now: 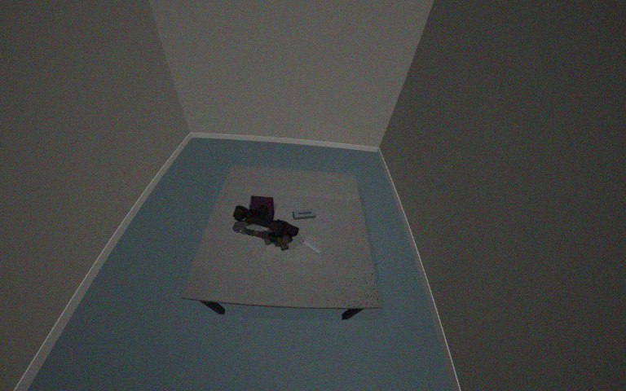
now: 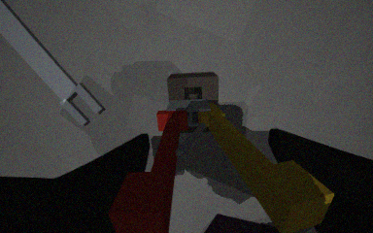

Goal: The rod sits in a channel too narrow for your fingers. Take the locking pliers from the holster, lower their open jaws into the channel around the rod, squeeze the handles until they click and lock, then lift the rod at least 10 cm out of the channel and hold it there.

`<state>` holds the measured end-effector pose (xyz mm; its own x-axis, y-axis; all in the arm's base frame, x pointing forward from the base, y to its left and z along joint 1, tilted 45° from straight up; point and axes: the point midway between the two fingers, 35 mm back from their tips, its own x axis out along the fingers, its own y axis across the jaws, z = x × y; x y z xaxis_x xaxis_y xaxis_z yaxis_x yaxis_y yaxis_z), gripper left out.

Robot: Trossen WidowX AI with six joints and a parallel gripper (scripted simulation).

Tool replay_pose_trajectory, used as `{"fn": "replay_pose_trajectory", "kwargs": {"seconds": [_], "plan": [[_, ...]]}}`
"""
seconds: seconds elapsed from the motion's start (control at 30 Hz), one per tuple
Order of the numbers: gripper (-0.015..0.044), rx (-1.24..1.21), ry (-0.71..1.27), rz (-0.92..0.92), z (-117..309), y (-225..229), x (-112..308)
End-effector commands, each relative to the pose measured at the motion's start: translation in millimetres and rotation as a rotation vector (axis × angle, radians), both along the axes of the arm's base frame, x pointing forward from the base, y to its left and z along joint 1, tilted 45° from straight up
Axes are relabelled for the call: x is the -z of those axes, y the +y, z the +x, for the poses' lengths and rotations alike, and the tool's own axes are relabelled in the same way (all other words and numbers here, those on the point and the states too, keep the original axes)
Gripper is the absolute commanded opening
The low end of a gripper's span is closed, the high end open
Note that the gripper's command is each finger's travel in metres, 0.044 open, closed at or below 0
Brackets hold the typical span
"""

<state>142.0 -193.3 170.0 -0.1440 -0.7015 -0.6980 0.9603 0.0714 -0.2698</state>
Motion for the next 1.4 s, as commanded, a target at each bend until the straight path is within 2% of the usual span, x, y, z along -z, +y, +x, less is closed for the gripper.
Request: {"fn": "replay_pose_trajectory", "kwargs": {"seconds": [0.0, 1.33, 1.37], "plan": [[0.0389, -0.004, 0.001, 0.004, 0.3, 0.3, 0.6], [0.0337, -0.004, 0.001, 0.004, 0.3, 0.3, 0.6], [0.0321, -0.004, 0.001, 0.004, 0.3, 0.3, 0.6]]}}
